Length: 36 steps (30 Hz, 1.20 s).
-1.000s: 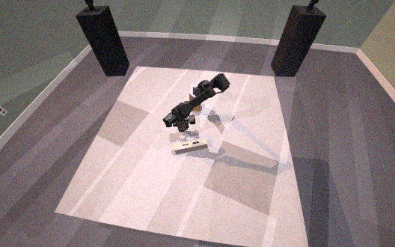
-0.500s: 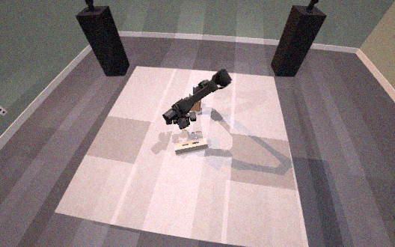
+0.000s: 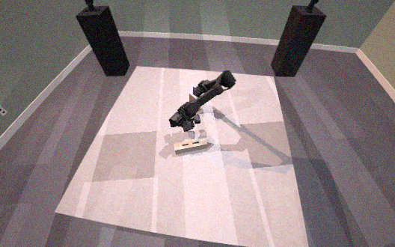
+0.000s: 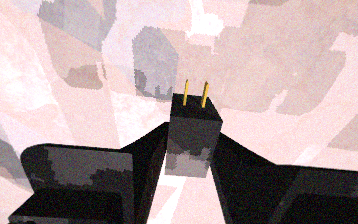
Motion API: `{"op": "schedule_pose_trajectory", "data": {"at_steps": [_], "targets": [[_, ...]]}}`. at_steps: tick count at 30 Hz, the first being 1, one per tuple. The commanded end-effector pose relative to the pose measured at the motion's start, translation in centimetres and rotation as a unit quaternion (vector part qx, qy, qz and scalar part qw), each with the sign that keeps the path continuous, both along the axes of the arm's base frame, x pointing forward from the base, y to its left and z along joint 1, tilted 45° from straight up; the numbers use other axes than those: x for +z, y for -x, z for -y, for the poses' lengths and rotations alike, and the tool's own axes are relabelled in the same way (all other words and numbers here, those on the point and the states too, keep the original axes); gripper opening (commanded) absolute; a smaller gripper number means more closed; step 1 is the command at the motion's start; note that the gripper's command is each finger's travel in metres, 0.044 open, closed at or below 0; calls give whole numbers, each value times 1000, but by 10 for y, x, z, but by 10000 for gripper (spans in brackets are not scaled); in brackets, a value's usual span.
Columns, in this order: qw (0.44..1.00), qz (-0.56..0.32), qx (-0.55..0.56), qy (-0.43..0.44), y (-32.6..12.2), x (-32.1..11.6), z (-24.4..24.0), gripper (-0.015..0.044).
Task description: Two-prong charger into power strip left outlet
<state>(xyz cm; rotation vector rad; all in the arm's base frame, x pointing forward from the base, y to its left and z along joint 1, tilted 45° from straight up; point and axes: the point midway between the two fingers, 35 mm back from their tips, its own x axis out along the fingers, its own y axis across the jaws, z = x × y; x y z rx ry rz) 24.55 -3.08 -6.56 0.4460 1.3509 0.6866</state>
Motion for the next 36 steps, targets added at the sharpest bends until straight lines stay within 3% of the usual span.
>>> {"op": "schedule_pose_trajectory", "data": {"at_steps": [1, 36], "targets": [[1000, 4, -2, 0, -3, 3, -7, 0], [1000, 14, 8, -2, -35, 18, -41, 0]]}}
